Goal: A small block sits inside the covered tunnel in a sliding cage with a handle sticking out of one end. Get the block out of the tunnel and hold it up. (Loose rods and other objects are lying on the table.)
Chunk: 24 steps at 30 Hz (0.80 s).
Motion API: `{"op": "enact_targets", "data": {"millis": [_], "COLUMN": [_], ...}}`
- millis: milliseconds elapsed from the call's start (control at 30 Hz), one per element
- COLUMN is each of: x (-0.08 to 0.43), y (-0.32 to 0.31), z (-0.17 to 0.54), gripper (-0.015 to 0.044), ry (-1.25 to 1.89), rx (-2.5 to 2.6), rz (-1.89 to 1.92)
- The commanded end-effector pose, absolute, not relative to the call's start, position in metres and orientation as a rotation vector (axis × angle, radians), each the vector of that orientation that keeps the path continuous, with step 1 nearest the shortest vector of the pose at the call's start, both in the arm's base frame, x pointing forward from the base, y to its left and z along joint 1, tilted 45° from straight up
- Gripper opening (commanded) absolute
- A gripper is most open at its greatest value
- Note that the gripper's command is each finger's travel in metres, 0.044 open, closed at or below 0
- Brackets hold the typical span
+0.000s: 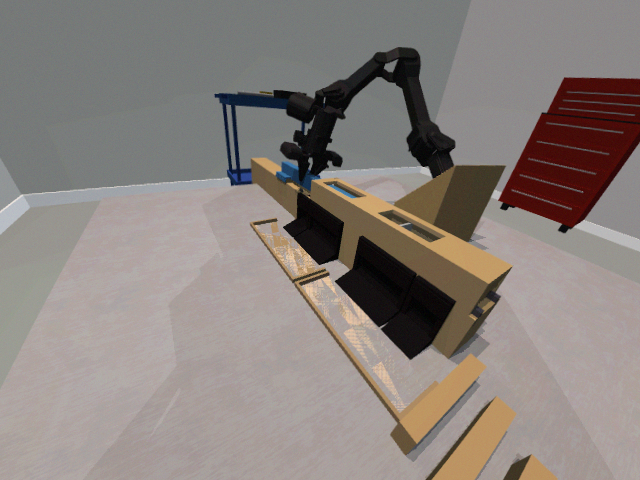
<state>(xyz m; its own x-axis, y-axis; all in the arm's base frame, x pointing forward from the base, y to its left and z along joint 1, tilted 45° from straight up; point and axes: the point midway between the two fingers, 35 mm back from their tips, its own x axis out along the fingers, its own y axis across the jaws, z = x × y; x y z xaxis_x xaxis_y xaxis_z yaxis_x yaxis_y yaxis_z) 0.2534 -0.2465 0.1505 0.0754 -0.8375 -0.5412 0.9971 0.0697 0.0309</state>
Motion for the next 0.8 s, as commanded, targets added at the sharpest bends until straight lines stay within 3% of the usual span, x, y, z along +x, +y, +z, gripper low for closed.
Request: {"op": "enact_targets", "data": {"millis": [0, 767], "x": [0.255, 0.252], "y": [-0.237, -0.207], "z": [0.137, 0.100], "gripper": [0.0000, 0.0000], "ry": [0.446, 0.454], "rx": [0.462, 0.458], "rz": [-1.437, -1.435]}}
